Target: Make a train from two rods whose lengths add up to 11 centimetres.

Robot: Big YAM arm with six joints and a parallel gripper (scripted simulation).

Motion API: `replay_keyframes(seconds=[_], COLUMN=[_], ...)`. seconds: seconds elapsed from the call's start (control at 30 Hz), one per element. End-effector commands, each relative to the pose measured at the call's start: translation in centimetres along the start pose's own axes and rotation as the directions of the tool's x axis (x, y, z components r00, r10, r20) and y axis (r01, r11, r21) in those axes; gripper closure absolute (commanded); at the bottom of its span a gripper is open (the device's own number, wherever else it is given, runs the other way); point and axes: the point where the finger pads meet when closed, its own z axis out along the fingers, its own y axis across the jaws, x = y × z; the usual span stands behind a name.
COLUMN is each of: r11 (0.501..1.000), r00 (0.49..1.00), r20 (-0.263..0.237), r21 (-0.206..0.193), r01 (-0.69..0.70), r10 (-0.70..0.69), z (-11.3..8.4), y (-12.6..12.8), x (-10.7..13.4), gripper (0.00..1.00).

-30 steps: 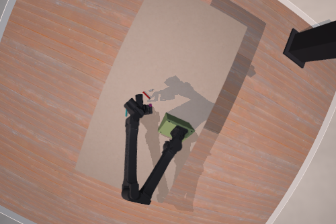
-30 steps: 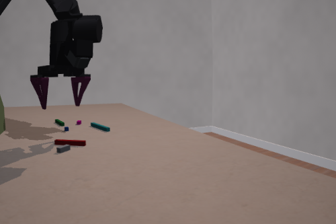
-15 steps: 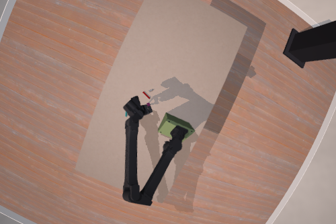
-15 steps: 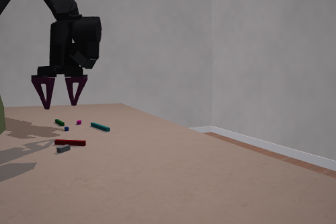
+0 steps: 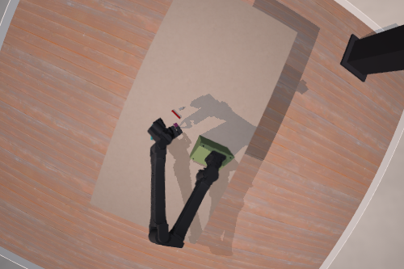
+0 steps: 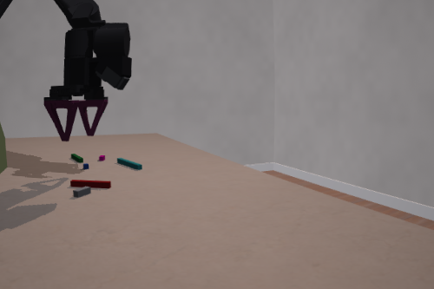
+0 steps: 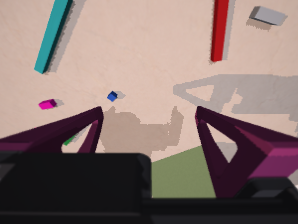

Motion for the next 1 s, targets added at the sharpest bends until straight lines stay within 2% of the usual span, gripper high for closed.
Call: replay_keyframes(seconds=[0.0,0.03,0.13,0.17,0.3,0.33,0.4,0.43,0.5,0.63,0.7,0.8,0.97], r11=[0.995,0.985,0.986,0.97,0.971,0.95,0.954,0.934,0.932,0.898,0.864,0.843,0.836], r00=[0.995,0.985,0.986,0.97,0.971,0.95,0.953,0.934,0.932,0.898,0.863,0.842,0.836], r20=[0.033,0.018,0.016,0.017,0.018,0.028,0.03,0.019,0.024,0.022,0.021,0.021,0.018], r21=[-0.007,-0.003,-0.003,-0.002,-0.002,-0.001,-0.002,-0.001,0.0,0.0,0.001,0.002,0.0], r01=[0.098,0.174,0.165,0.242,0.24,0.311,0.301,0.357,0.361,0.439,0.504,0.539,0.549], r10=[-0.097,-0.174,-0.164,-0.241,-0.24,-0.311,-0.301,-0.357,-0.361,-0.439,-0.504,-0.539,-0.549], z=[-0.8,-0.3,-0.3,-0.3,-0.3,-0.5,-0.6,-0.3,-0.4,-0.4,-0.3,-0.3,-0.3], y=[0.8,1.0,0.8,1.2,1.1,1.7,1.4,1.5,1.7,1.7,2.0,2.1,1.9], x=[-0.9,0.0,-0.3,0.1,0.1,-0.3,-0.5,0.3,0.0,0.5,0.6,0.7,0.7], gripper=[0.0,0.0,0.0,0.0,0.0,0.0,0.0,0.0,0.0,0.0,0.0,0.0,0.0])
